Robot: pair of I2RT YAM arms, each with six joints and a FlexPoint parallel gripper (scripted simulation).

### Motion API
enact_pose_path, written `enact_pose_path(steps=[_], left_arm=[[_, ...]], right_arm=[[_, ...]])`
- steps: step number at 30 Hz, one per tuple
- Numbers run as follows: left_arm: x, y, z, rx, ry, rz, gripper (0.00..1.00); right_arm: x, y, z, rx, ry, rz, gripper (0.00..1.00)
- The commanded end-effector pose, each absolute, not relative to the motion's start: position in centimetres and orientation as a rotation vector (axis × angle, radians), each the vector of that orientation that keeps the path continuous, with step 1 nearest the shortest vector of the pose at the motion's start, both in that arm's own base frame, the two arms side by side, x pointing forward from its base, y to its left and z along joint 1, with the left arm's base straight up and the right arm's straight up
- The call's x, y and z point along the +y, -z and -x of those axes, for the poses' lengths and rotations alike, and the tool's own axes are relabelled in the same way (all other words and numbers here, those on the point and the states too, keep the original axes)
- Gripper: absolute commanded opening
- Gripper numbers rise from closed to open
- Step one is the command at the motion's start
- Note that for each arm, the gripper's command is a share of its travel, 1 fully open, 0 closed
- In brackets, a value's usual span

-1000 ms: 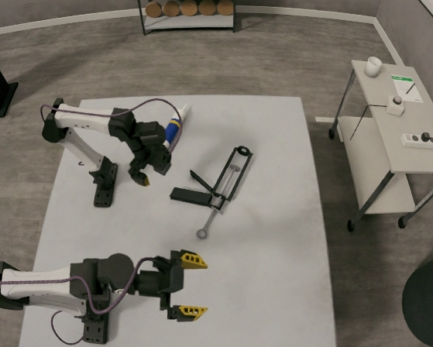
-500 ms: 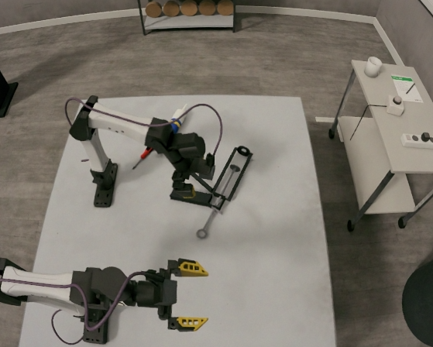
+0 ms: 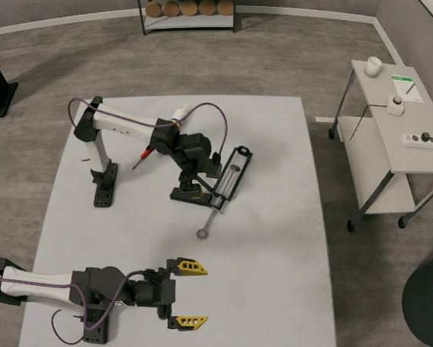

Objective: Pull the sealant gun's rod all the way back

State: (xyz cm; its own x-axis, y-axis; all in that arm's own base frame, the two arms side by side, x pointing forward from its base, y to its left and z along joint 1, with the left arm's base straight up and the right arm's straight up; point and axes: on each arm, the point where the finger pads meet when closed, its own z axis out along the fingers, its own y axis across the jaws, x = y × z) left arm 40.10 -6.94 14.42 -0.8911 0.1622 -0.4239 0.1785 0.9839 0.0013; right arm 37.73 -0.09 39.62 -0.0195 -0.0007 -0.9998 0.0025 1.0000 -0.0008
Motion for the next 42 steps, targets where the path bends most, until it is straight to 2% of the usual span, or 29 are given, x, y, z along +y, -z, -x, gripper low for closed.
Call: enact_pose_path(steps=[1,8,19,34,42], left_arm=[[-7.2,-14.4,-40.4,2.705,0.040,-0.247,0.89],[-7.1,-13.4,-40.0,2.792,0.007,-0.331,0.88],[-8.3,-8.6,-44.1,3.004,-0.056,-0.574,0.88],[-9.2,-4.4,-47.0,3.043,-0.071,-0.672,0.88],[-9.0,-2.6,-46.3,3.077,-0.071,-0.668,0.88]], right_arm=[[0.0,-40.8,-37.4,1.556,0.000,0.000,1.00],[0.0,-40.8,-37.4,1.556,0.000,0.000,1.00],[0.2,-40.0,-37.6,1.559,0.003,-0.003,1.00],[1.3,-38.7,-37.8,1.559,0.003,-0.004,1.00],[1.7,-38.1,-37.9,1.560,0.002,-0.004,1.00]])
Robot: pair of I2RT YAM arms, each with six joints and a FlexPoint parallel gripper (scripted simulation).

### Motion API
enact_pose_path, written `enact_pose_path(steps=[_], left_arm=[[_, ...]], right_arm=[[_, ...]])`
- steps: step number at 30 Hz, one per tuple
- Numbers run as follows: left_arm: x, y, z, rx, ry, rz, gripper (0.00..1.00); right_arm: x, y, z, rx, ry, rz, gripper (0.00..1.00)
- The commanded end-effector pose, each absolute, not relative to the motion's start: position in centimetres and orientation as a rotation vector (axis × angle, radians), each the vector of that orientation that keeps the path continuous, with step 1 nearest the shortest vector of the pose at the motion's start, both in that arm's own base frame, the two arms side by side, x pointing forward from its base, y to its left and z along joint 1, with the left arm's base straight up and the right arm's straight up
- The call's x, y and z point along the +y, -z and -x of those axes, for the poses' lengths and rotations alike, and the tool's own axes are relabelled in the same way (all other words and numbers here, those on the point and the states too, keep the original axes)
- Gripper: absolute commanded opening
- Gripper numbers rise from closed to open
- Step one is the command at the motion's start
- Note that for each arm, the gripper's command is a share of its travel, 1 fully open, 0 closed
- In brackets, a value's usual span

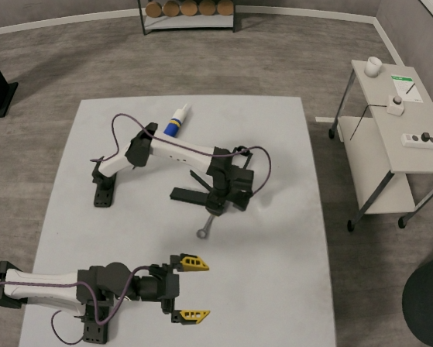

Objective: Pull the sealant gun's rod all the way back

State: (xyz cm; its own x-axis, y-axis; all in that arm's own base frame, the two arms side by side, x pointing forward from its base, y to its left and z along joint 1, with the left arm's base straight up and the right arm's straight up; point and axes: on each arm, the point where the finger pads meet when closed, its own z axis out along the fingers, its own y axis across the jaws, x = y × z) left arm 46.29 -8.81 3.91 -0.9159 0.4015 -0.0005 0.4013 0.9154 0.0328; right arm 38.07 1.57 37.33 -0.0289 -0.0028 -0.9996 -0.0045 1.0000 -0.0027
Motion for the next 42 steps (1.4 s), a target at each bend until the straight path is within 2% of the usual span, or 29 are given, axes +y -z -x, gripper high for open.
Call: enact_pose_path(steps=[1,17,19,20,36,38,40,42], left_arm=[[-9.0,-2.4,-46.3,3.078,-0.071,-0.668,0.88],[-9.2,-1.5,-47.1,3.051,-0.070,-0.661,0.88],[-9.2,-1.4,-46.9,3.058,-0.070,-0.663,0.72],[-9.2,-1.4,-46.9,3.059,-0.070,-0.668,0.67],[-9.0,-1.3,-46.6,3.068,-0.070,-0.666,0.48],[-9.0,-1.3,-46.6,3.071,-0.070,-0.666,0.26],[-9.0,-1.3,-46.6,3.071,-0.070,-0.666,0.46],[-9.0,-1.3,-46.6,3.071,-0.070,-0.666,0.46]], right_arm=[[1.8,-38.0,-37.9,1.560,0.002,-0.004,1.00],[2.9,-36.6,-38.0,1.559,0.002,-0.004,1.00],[3.0,-36.4,-38.0,1.560,0.002,-0.005,1.00],[3.1,-36.3,-38.0,1.560,0.002,-0.005,1.00],[4.2,-34.8,-37.9,1.561,0.002,-0.005,1.00],[4.3,-34.6,-37.9,1.561,0.002,-0.005,1.00],[4.4,-34.5,-37.9,1.562,0.002,-0.005,1.00],[5.1,-34.4,-38.0,1.582,-0.015,0.039,0.78]])
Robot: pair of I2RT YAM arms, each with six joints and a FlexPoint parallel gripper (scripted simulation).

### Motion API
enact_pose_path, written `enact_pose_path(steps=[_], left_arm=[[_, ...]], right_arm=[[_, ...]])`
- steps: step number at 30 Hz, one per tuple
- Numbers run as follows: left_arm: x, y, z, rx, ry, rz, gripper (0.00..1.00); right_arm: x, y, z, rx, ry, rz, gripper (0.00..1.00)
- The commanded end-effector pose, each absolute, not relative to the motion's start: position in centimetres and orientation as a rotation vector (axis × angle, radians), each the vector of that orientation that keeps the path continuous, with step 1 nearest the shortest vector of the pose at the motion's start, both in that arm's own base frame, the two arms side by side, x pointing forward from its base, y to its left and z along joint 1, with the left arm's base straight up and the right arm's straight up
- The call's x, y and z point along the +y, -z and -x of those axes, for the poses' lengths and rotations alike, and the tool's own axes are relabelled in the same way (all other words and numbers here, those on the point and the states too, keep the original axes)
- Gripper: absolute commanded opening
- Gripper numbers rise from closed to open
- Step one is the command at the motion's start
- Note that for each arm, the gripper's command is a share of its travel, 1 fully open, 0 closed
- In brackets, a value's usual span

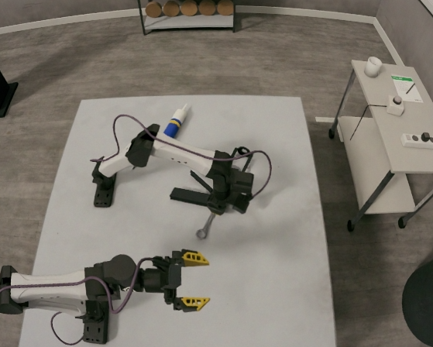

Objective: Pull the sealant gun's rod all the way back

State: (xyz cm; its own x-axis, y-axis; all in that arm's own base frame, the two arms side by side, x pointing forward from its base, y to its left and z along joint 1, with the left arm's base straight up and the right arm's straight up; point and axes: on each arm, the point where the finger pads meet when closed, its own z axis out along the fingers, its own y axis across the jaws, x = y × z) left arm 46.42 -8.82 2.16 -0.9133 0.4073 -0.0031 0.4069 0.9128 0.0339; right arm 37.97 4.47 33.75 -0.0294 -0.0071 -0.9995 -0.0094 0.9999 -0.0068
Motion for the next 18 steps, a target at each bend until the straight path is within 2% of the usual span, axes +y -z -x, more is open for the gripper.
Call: enact_pose_path(steps=[1,2,6,10,18], left_arm=[[-9.0,-1.3,-46.6,3.071,-0.070,-0.666,0.46],[-9.0,-1.3,-46.6,3.071,-0.070,-0.666,0.46],[-9.0,-2.5,-46.7,3.050,-0.057,-0.654,0.46],[-9.0,-2.5,-46.7,3.050,-0.057,-0.654,0.46],[-9.0,-2.5,-46.7,3.050,-0.057,-0.654,0.46]], right_arm=[[5.7,-34.0,-38.1,1.612,-0.029,0.072,0.67],[6.1,-33.5,-38.1,1.634,-0.041,0.099,0.62],[7.7,-31.4,-38.2,1.710,-0.085,0.187,0.62],[11.8,-26.4,-37.8,1.889,-0.214,0.395,0.62],[17.9,-18.7,-34.4,2.156,-0.489,0.732,0.62]])
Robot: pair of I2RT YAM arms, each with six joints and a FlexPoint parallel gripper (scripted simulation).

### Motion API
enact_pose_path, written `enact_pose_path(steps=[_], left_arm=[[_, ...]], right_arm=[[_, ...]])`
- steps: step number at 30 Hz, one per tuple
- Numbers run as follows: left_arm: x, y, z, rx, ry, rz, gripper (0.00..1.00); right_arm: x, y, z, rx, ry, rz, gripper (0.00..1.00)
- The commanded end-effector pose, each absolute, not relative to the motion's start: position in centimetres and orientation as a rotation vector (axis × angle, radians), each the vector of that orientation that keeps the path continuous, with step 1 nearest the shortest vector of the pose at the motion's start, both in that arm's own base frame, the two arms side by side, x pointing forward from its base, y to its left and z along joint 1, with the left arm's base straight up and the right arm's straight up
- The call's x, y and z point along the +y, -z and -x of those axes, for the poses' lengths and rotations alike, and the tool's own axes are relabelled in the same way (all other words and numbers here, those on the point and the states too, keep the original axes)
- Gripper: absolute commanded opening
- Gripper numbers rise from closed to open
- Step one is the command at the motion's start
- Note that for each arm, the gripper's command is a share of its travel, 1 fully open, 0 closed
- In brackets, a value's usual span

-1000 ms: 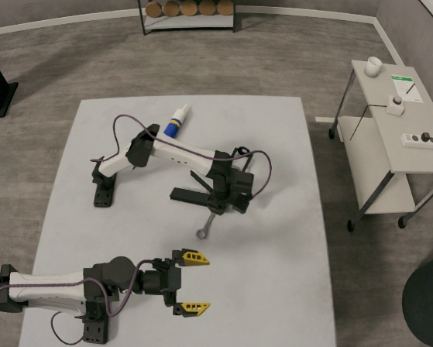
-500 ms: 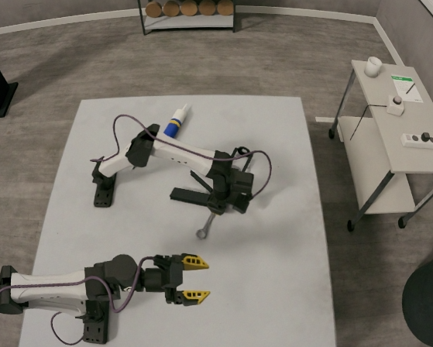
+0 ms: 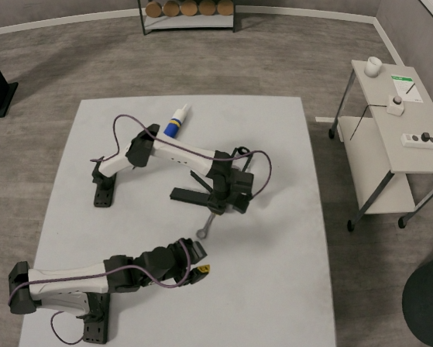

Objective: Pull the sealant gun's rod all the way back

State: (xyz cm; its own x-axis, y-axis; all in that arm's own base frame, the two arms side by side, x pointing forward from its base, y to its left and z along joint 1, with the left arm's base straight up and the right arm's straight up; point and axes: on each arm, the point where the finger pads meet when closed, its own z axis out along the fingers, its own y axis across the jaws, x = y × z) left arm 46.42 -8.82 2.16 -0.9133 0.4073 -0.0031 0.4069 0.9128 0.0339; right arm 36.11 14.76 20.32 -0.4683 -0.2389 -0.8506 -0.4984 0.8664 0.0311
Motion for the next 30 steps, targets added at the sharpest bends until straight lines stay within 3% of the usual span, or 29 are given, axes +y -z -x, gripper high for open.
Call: enact_pose_path(steps=[1,18,30], left_arm=[[-9.0,-2.5,-46.7,3.050,-0.057,-0.654,0.46],[-9.0,-2.5,-46.7,3.050,-0.057,-0.654,0.46],[-9.0,-2.5,-46.7,3.050,-0.057,-0.654,0.46]], right_arm=[[18.6,-17.8,-33.8,2.188,-0.521,0.777,0.62],[28.4,-5.0,-35.3,2.252,-0.396,1.331,0.62],[30.6,-1.0,-35.2,2.264,-0.358,1.426,0.62]])
